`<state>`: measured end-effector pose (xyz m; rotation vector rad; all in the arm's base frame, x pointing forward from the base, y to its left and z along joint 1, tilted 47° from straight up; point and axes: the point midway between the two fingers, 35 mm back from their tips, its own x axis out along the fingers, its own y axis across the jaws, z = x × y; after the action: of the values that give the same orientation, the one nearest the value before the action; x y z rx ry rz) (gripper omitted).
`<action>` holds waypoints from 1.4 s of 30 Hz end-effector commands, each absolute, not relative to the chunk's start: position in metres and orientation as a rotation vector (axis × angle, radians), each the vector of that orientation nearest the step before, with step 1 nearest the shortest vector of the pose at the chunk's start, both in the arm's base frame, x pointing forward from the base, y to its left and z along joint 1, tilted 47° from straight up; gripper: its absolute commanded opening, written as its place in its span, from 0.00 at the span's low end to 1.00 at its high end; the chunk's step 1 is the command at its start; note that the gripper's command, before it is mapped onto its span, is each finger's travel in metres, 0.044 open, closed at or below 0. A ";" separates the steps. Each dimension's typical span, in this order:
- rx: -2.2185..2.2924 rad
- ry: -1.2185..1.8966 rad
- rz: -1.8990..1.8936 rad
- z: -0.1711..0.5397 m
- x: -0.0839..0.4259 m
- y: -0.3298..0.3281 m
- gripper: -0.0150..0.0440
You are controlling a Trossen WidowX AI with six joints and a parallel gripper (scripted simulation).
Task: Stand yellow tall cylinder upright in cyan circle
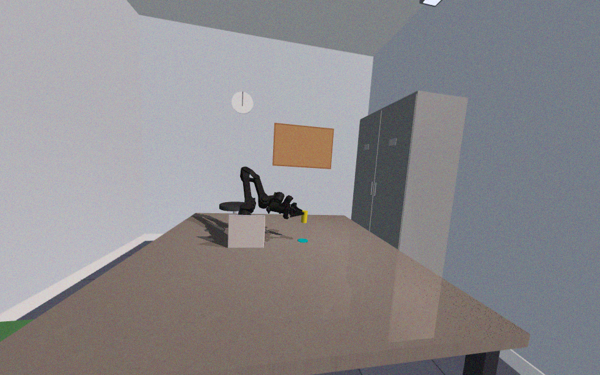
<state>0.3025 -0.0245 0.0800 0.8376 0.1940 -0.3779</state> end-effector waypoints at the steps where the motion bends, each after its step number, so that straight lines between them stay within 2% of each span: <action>1: 0.841 0.188 -0.383 0.080 0.302 -0.025 0.43; 42: 0.845 0.195 -0.387 0.032 0.310 0.027 0.43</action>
<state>0.3103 0.0240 0.0358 0.8427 0.1998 -0.3815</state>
